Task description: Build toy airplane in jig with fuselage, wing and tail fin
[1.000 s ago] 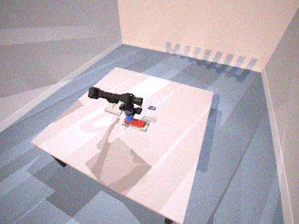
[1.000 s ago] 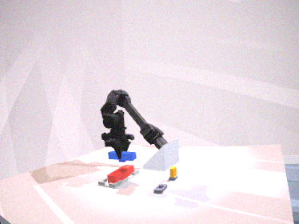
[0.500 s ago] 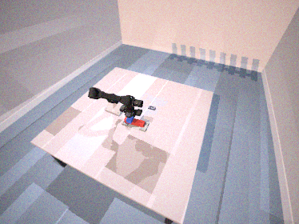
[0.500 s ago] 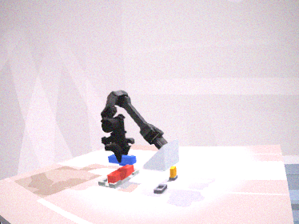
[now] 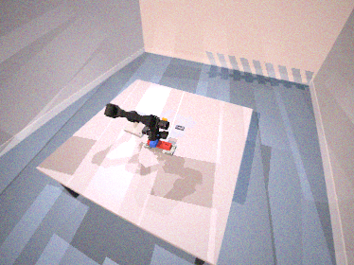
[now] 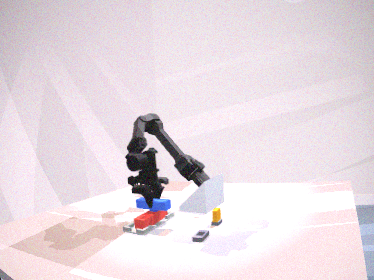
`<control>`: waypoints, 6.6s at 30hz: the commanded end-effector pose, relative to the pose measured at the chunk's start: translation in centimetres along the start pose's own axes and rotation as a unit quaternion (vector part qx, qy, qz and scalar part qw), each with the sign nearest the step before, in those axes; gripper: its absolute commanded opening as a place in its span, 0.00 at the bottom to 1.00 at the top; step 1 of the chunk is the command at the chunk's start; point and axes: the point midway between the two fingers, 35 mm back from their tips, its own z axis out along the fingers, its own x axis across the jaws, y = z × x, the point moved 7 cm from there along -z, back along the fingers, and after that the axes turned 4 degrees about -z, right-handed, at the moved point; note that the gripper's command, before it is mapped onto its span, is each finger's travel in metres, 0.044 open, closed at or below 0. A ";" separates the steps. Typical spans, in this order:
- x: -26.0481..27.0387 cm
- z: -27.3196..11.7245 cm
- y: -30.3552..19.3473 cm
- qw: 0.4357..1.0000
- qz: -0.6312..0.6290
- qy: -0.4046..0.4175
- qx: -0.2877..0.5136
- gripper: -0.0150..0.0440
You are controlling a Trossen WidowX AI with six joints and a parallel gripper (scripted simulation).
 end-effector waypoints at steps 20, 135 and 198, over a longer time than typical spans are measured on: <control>0.0 0.0 0.0 1.000 0.000 0.000 0.000 0.75; -1.0 -0.9 -24.6 0.718 -0.697 0.005 0.004 1.00; -1.0 3.2 -24.7 0.719 -0.695 0.003 0.006 0.25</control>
